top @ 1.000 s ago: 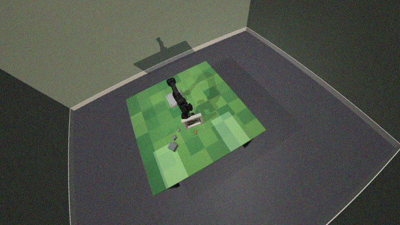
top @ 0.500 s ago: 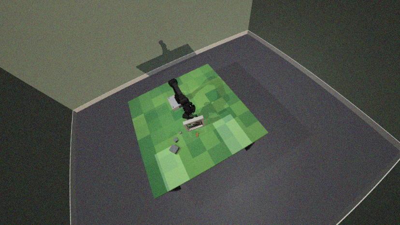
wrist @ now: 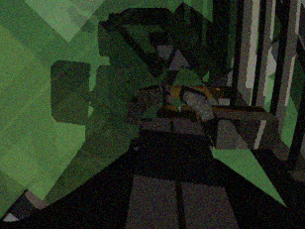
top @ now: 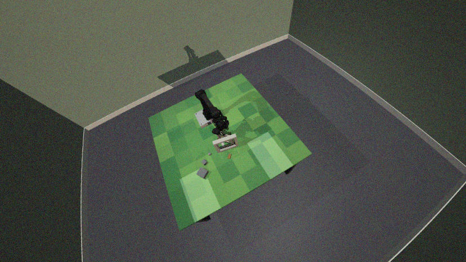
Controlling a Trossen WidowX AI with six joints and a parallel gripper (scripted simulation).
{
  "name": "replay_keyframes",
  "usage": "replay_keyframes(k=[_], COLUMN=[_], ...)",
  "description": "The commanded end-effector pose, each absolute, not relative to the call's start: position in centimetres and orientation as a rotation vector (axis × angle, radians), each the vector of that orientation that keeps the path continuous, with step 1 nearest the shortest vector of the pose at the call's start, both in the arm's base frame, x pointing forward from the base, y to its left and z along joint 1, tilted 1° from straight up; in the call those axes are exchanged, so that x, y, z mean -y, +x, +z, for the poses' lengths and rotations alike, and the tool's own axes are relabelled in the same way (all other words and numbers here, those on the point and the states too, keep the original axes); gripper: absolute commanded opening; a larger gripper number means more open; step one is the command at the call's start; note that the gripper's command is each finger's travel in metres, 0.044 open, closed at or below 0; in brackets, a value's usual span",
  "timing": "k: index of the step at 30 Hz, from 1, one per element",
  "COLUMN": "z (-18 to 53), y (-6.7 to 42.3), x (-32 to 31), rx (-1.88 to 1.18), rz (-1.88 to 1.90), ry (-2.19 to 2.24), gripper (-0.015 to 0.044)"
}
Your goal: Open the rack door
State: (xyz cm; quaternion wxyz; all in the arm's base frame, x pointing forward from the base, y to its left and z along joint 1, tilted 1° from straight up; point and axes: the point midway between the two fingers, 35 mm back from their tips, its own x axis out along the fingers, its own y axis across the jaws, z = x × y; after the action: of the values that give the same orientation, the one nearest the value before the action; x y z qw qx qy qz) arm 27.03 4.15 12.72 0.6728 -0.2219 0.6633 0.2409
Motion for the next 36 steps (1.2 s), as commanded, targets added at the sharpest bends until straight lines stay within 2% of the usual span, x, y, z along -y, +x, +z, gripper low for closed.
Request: replay_keyframes(k=[1, 36], z=[12.8, 13.0], y=[26.9, 26.0], x=[-4.6, -11.4], rx=[-1.496, -1.550], rz=[0.468, 0.089], ry=[-0.437, -0.037], gripper=[0.0027, 0.0027])
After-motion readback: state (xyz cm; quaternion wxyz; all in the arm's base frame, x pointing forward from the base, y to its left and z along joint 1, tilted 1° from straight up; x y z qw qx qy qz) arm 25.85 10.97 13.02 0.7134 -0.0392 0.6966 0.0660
